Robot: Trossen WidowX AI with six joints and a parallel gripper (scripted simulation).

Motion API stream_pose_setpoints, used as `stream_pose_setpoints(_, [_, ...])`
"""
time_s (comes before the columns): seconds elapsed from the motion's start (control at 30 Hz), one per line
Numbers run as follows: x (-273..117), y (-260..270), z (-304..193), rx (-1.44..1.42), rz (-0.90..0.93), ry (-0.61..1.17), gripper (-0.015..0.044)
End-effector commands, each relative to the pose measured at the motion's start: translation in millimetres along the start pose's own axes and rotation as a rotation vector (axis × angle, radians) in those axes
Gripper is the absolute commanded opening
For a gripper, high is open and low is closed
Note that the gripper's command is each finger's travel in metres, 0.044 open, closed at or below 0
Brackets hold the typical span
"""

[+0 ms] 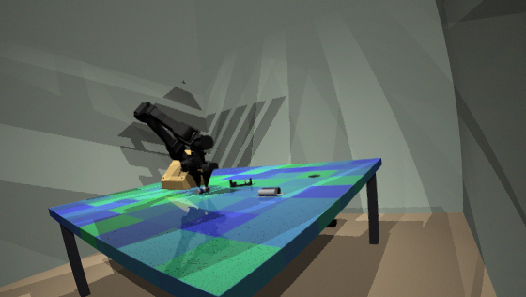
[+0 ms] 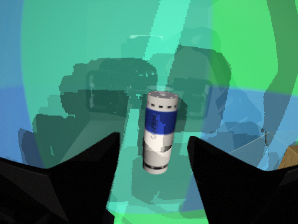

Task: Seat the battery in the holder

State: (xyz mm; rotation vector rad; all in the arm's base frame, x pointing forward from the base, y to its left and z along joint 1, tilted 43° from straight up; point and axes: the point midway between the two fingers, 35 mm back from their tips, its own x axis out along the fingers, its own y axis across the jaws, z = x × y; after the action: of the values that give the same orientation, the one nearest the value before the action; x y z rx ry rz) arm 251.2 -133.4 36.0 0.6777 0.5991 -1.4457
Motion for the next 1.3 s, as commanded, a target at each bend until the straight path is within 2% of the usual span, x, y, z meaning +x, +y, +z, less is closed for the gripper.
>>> stream_pose_setpoints(0.0, [10, -3, -3, -0.012, -0.012, 0.005, 0.0234])
stream_pose_setpoints(0.3, [22, -4, -2, -0.012, -0.012, 0.003, 0.0234])
stream_pose_setpoints(0.43, [22, -4, -2, -0.012, -0.012, 0.003, 0.0129])
stream_pose_setpoints(0.7, [22, -4, -2, -0.012, -0.012, 0.003, 0.0076])
stream_pose_setpoints(0.9, [21, -4, -2, -0.012, -0.012, 0.003, 0.0072])
stream_pose_setpoints(1.13, [-24, -3, -3, -0.012, -0.012, 0.006, 0.0072])
stream_pose_setpoints(1.27, [-28, -3, -2, -0.012, -0.012, 0.005, 0.0072])
